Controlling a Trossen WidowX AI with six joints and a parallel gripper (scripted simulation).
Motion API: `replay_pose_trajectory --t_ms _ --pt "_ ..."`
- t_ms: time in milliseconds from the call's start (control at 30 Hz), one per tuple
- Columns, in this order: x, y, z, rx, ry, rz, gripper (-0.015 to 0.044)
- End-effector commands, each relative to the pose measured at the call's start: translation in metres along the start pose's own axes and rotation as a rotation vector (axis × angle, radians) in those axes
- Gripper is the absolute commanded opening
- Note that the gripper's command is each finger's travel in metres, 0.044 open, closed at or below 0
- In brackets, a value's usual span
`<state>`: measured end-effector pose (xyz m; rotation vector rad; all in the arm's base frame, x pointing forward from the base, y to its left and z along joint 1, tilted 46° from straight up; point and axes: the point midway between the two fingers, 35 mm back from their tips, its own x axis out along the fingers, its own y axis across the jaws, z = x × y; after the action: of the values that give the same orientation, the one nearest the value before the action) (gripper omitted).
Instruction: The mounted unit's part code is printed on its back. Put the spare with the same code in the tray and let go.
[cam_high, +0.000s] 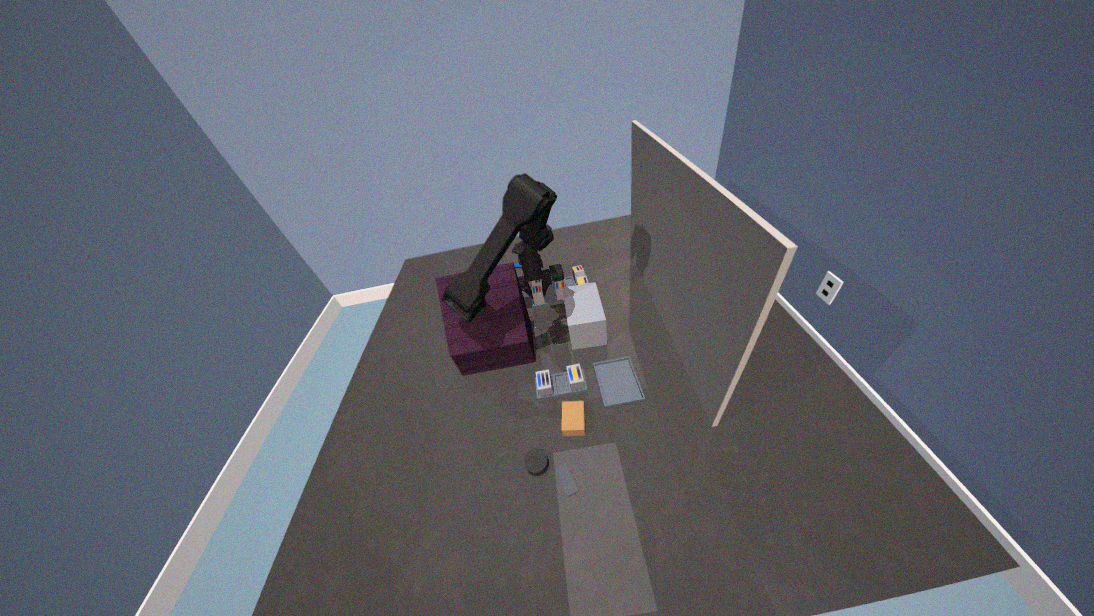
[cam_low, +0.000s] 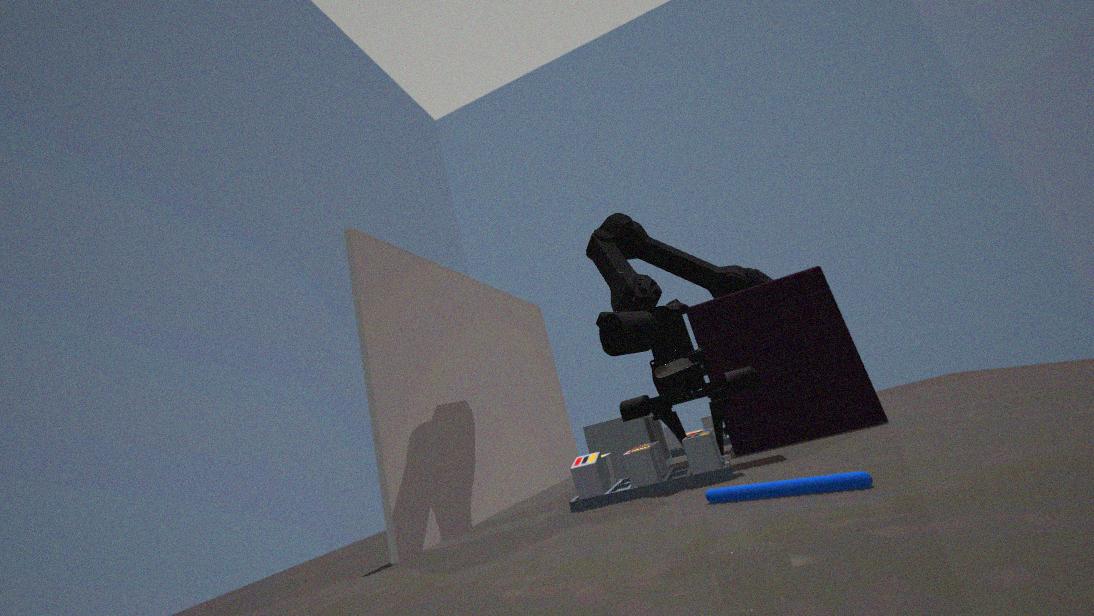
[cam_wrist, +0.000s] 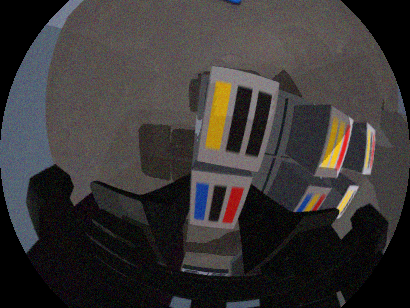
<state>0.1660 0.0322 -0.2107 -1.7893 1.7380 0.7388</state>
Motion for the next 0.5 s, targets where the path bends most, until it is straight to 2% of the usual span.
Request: replay_pose_trajectory --t_ms 0,67,200,467 --pt "-0.0002 -0.0002 0.0 0.001 0.0 0.0 0.0109" --pt "-0.0002 -0.0002 0.0 0.001 0.0 0.0 0.0096" --pt "-0.0002 -0.0002 0.0 0.001 0.0 0.0 0.0" --pt "-0.0012 -0.0003 0.0001 0.0 0.0 0.0 0.0"
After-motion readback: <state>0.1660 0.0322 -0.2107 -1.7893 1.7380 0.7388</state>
